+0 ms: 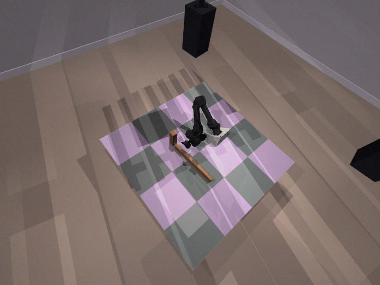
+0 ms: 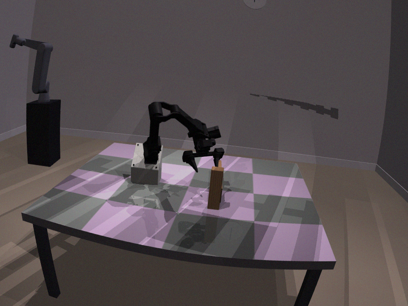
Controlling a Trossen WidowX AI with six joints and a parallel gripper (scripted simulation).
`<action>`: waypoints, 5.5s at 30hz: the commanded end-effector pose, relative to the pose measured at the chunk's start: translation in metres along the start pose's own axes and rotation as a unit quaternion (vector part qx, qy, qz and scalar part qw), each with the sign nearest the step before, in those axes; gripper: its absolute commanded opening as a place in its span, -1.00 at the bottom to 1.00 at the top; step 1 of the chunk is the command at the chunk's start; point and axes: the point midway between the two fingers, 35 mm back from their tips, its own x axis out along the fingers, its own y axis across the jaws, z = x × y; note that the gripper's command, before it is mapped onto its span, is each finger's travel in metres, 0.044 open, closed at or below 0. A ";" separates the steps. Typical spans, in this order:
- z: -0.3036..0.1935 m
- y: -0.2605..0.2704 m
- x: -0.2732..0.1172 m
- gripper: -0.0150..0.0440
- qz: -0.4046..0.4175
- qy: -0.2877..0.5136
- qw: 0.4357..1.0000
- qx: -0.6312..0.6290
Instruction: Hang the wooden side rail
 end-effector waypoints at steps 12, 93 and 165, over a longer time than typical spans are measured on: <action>-0.006 0.017 0.003 1.00 0.000 0.090 0.950 -0.300; -0.055 0.077 0.025 1.00 0.395 0.109 0.134 -0.902; -0.093 0.071 0.060 -0.49 0.391 0.118 0.155 -0.899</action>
